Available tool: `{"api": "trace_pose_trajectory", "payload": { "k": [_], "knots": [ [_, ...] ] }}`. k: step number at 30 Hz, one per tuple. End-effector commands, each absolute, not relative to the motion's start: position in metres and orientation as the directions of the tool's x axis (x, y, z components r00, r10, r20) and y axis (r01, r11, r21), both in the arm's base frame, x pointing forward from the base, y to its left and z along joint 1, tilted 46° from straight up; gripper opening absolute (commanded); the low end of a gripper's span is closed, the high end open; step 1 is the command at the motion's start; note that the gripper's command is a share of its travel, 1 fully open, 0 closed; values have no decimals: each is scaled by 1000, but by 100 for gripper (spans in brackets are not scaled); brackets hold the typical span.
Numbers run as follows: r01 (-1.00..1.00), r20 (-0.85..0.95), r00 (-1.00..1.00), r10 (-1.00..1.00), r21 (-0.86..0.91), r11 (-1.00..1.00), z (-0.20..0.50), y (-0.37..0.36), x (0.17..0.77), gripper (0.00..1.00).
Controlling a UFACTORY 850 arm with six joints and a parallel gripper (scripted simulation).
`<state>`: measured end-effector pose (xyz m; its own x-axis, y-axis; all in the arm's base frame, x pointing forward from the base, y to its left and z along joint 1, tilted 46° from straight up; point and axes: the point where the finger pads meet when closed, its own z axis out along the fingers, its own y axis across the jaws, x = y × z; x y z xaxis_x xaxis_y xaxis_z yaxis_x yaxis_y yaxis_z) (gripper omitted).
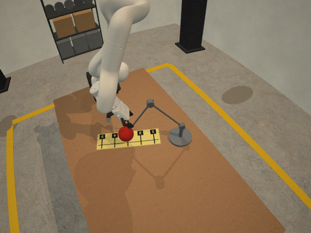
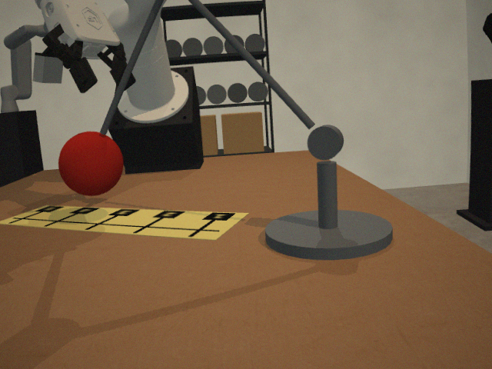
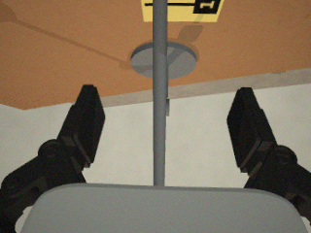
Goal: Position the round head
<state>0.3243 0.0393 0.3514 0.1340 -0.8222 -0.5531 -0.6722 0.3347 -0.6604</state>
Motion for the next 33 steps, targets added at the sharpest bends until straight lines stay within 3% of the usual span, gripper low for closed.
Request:
{"api": "trace_pose_trajectory", "payload": {
  "k": [1, 21, 22, 33],
  "knots": [
    [-670, -551, 132, -824, -662, 335, 345, 45, 335, 100],
    [-668, -548, 132, -826, -665, 335, 338, 54, 351, 100],
    [-668, -548, 132, -826, -665, 335, 339, 54, 351, 0],
    [-669, -549, 132, -826, -664, 334, 339, 53, 349, 0]
  ]
}}
